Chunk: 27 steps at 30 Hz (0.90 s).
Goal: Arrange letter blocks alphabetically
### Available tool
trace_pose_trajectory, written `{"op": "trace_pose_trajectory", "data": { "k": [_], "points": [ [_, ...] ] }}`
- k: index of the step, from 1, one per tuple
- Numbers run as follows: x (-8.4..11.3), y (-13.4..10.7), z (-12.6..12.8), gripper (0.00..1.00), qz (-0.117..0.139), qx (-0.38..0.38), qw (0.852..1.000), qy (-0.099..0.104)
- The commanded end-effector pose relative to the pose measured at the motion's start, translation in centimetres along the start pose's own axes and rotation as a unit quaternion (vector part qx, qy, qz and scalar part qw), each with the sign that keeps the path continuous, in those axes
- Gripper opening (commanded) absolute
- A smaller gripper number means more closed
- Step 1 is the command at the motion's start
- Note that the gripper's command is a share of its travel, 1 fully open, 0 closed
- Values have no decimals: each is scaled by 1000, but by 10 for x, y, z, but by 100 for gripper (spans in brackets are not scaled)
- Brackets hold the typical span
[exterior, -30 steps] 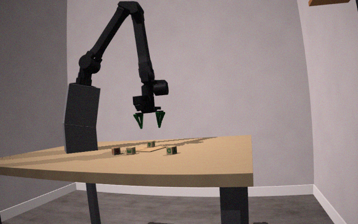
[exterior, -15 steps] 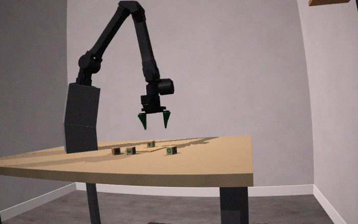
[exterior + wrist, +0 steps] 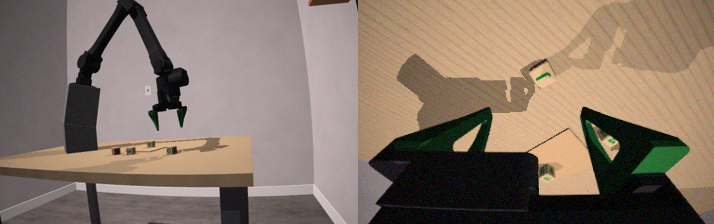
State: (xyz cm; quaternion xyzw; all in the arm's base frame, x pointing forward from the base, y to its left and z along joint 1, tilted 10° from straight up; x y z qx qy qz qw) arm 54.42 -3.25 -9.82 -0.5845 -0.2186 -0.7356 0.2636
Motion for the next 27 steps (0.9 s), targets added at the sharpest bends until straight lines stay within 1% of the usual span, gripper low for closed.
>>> {"op": "trace_pose_trajectory", "data": {
  "k": [1,2,5,7,8,9,10,27],
  "points": [
    [-2,17,5,100,16,106,994,-6],
    [-4,13,15,100,16,149,989,-4],
    [-4,27,15,100,20,203,979,-5],
    [-2,39,7,100,25,246,969,-7],
    [-1,42,5,100,27,265,964,-8],
    [-1,42,5,100,27,265,964,-8],
    [-1,41,6,65,27,266,964,-8],
    [0,41,8,65,25,267,963,-8]
  ]
}}
Point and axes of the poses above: the point where the finger pads meet when closed, its own x axis back along the fingers, its own z axis across the jaws, y = z × x, the point moved 8 cm from there along x, back along the fingers, and after that the axes turned 7 degrees about -x, right-handed, at the moved point
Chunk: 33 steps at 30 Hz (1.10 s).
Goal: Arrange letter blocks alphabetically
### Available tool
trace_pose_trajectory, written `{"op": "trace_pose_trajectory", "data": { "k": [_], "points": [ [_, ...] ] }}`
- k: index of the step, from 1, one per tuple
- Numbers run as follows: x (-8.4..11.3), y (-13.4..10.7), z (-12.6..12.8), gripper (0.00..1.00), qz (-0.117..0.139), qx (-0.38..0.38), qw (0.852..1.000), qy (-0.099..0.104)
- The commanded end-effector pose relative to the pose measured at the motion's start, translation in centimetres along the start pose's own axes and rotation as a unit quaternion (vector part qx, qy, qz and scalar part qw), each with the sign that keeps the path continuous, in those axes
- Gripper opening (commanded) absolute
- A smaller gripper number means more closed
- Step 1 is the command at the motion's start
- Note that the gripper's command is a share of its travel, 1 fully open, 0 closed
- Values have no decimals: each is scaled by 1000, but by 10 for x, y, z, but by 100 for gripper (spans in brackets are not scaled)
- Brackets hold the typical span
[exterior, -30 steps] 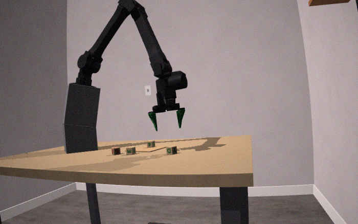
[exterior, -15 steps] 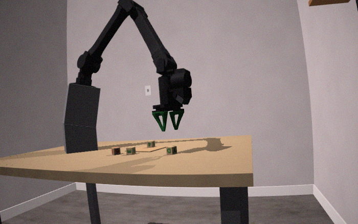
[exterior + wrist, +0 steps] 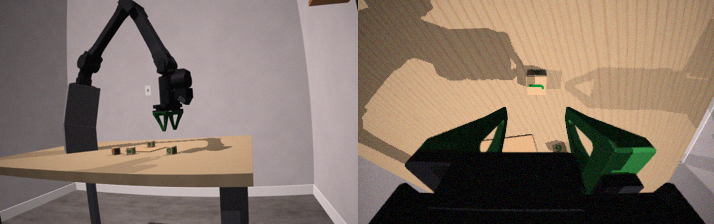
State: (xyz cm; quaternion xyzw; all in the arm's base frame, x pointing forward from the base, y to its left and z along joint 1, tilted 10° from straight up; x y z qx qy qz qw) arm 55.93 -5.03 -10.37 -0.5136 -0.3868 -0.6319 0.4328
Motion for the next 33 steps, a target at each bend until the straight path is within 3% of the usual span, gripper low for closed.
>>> {"op": "trace_pose_trajectory", "data": {
  "k": [1,33],
  "points": [
    [7,20,-1,65,-15,2,1000,4],
    [-1,21,3,65,-23,3,1000,7]
  ]
}}
Point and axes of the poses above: the point where the finger pads meet when closed, its own x axis back along the fingers, its own z axis across the jaws, y = z × x, the point moved 8 cm from there along x, back along the fingers, and after that the axes turned 7 degrees about -x, right-handed, at the moved point
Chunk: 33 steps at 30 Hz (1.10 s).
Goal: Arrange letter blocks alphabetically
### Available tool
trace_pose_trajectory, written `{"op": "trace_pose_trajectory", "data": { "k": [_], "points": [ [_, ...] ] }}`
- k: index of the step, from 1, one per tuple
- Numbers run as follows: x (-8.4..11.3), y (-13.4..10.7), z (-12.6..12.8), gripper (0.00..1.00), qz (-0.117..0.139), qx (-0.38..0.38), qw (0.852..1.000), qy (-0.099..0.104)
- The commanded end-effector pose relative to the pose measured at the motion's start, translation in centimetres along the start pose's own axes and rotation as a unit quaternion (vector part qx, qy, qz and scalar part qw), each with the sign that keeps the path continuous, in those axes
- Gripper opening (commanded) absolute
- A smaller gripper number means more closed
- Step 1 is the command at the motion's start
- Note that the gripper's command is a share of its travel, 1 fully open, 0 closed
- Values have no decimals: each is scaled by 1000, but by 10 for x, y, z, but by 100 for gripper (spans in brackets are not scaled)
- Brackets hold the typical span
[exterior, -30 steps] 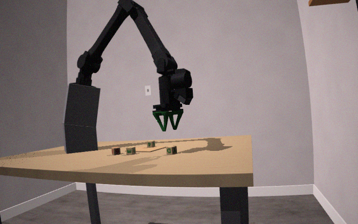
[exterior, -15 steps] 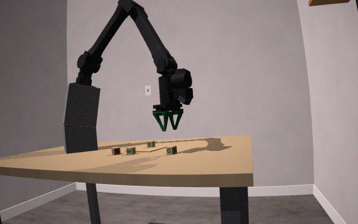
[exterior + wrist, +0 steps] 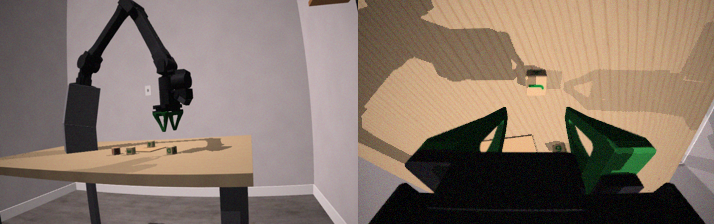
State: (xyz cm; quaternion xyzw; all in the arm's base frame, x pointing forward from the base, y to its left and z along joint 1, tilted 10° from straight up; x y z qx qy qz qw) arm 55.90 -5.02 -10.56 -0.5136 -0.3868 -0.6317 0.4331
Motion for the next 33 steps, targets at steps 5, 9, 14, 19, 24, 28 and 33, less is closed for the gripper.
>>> {"op": "trace_pose_trajectory", "data": {
  "k": [5,9,14,19,24,28,33],
  "points": [
    [-5,20,7,65,-23,4,1000,7],
    [-8,20,9,65,-22,4,1000,7],
    [-16,19,10,65,-22,4,1000,7],
    [-24,20,9,65,-22,3,1000,7],
    [-33,19,10,65,-21,4,1000,7],
    [-35,20,5,65,-22,0,1000,6],
    [-41,19,8,65,-21,2,1000,6]
  ]
}}
Point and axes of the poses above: the point where the finger pads meet when closed, its own x axis back along the fingers, its own z axis across the jaws, y = z × x, the point moved 8 cm from there along x, back along the fingers, and after that the axes turned 7 degrees about -x, right-handed, at the moved point
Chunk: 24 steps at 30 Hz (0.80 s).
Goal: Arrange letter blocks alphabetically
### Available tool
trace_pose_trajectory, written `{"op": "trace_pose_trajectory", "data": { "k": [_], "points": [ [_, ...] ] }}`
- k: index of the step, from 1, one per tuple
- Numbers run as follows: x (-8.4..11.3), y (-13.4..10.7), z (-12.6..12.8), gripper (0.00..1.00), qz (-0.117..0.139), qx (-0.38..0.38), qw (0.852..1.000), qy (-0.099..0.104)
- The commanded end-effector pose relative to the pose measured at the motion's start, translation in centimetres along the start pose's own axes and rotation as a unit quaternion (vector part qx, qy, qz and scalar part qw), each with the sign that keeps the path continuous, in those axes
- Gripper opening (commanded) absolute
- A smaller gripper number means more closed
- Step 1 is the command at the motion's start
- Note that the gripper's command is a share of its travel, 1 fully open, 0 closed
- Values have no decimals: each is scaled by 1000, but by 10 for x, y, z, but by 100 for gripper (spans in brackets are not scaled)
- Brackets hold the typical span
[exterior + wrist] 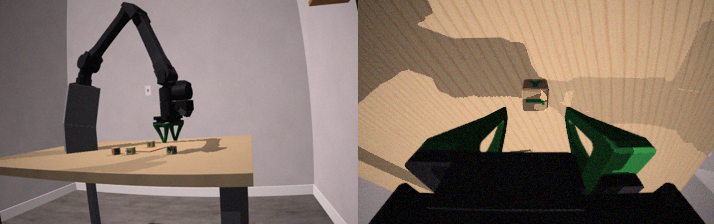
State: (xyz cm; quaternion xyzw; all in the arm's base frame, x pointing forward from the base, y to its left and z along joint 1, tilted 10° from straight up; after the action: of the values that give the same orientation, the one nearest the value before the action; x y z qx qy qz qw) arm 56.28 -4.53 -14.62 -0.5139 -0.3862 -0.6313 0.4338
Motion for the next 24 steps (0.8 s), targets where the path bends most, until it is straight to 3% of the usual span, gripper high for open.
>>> {"op": "trace_pose_trajectory", "data": {
  "k": [1,24],
  "points": [
    [-1,19,10,65,-22,3,1000,6],
    [-7,18,10,65,-20,3,1000,6]
  ]
}}
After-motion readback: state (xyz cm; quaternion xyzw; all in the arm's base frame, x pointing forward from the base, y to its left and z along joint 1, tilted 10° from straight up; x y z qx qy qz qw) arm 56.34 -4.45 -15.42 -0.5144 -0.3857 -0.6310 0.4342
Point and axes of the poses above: the point where the finger pads meet when closed, its own x axis back along the fingers, its own z axis across the jaws, y = z × x, the point moved 8 cm from there along x, back along the fingers, and after that the axes turned 7 degrees about -x, right-handed, at the moved point
